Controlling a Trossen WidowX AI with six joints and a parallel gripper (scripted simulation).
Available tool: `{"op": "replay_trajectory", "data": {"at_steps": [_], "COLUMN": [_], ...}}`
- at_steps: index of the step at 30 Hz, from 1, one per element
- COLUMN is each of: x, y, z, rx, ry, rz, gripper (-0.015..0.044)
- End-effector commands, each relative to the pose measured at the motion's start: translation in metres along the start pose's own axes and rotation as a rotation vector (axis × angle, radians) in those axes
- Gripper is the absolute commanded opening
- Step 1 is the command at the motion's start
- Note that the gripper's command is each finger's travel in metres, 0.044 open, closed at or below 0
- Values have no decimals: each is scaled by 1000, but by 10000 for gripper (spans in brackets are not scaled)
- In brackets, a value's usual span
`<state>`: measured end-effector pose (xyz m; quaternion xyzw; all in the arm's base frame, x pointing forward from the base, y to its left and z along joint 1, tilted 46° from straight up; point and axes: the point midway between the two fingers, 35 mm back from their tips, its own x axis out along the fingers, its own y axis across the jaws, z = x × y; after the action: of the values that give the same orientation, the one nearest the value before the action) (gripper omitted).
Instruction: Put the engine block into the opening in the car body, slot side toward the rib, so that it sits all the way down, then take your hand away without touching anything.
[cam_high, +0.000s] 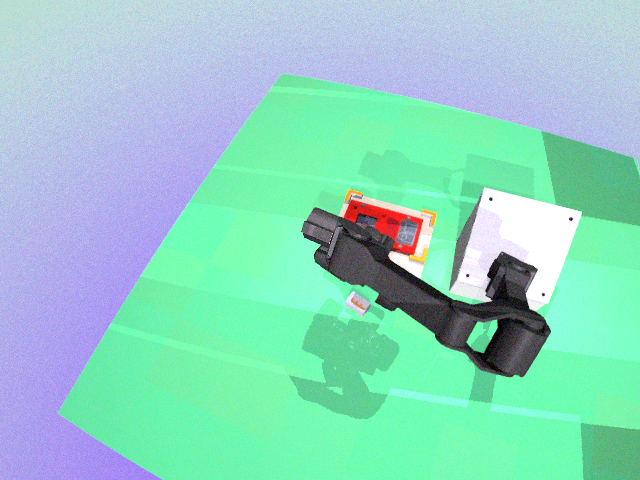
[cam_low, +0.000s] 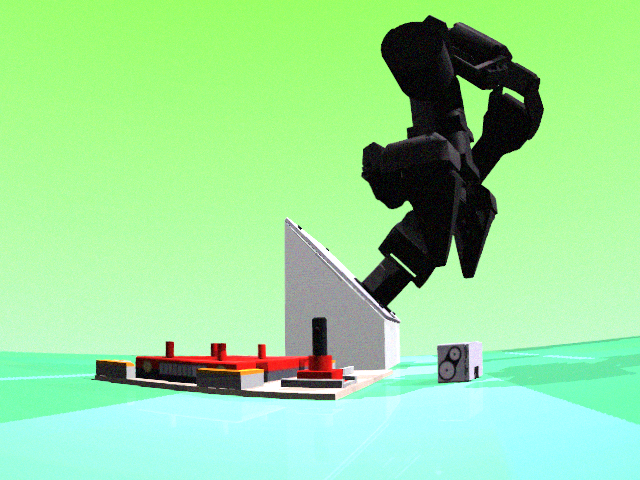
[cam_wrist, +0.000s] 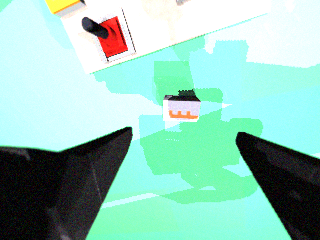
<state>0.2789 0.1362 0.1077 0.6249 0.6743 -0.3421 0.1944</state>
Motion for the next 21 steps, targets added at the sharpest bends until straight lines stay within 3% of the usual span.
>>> {"op": "replay_trajectory", "data": {"at_steps": [1,4,21], "x": [13,33,63], "y": [-1,-1,-2], "z": [1,1,-1], "rx": [8,11,11], "ry": [-8,-4,-4], "rz": [-4,-4,-4], "gripper": [440,440,440]}}
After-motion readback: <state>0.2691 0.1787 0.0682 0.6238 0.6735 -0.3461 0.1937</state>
